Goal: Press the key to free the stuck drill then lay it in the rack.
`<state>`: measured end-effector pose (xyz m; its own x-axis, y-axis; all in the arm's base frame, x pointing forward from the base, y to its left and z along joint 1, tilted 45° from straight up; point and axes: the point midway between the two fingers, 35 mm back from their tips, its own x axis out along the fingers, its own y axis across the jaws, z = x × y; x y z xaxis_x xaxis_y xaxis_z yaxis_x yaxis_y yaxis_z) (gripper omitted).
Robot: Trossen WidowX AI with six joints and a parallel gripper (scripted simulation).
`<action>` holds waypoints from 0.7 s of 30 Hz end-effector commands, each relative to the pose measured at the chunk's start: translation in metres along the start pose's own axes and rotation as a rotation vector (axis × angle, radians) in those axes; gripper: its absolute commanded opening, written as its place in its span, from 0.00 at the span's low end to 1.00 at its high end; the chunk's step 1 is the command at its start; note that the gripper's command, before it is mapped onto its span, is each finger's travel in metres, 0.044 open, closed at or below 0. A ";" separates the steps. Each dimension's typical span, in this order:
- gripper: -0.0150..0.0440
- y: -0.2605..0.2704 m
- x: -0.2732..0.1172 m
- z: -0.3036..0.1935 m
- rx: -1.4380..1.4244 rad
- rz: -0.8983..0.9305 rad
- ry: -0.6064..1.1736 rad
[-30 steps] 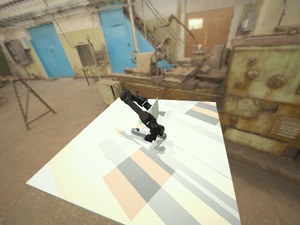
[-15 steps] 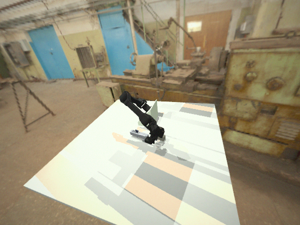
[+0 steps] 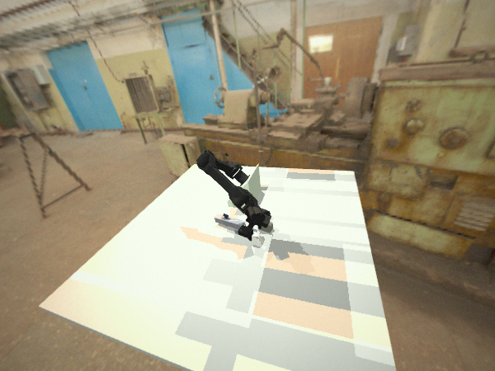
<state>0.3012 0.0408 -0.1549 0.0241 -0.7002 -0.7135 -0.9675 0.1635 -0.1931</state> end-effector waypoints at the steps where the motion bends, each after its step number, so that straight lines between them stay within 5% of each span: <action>1: 1.00 0.000 0.001 -0.003 -0.004 0.002 0.004; 21: 1.00 0.000 0.003 -0.006 -0.004 0.002 0.004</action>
<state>0.3007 0.0374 -0.1535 0.0227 -0.6987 -0.7150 -0.9674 0.1652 -0.1922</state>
